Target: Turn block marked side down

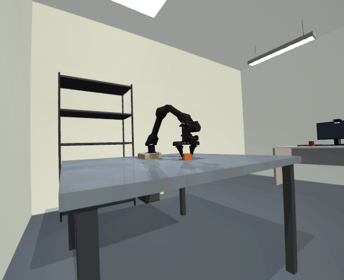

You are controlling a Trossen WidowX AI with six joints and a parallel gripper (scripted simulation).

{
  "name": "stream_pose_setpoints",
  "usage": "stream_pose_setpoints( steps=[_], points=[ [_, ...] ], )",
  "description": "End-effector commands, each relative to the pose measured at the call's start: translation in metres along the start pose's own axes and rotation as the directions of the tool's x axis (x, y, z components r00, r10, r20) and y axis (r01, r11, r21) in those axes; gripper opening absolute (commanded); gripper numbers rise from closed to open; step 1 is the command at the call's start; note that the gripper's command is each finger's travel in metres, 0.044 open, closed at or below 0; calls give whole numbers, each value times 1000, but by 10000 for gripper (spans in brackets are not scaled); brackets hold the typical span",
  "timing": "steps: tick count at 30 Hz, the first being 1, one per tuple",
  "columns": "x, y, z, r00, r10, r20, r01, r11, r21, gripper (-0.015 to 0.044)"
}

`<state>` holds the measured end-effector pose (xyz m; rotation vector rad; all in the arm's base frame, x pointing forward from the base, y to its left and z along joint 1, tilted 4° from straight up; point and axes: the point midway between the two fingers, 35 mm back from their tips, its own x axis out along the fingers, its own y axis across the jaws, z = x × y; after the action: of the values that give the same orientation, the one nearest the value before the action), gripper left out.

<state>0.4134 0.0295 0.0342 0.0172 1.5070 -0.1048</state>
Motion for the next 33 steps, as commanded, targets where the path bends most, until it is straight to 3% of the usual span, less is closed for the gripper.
stream_pose_setpoints(
  steps=[1, 2, 23, 28, 33],
  points=[
    [0, 1, 0, 1000, 5, 2, -5, 1000, -5, 309],
    [0, 1, 0, 1000, 5, 2, -5, 1000, -5, 282],
    [0, 1, 0, 1000, 5, 2, -5, 1000, -5, 142],
    [-25, 1, 1, 1000, 5, 2, -5, 1000, -5, 11],
    [-30, 1, 0, 1000, 5, 2, -5, 1000, -5, 0]
  ],
)
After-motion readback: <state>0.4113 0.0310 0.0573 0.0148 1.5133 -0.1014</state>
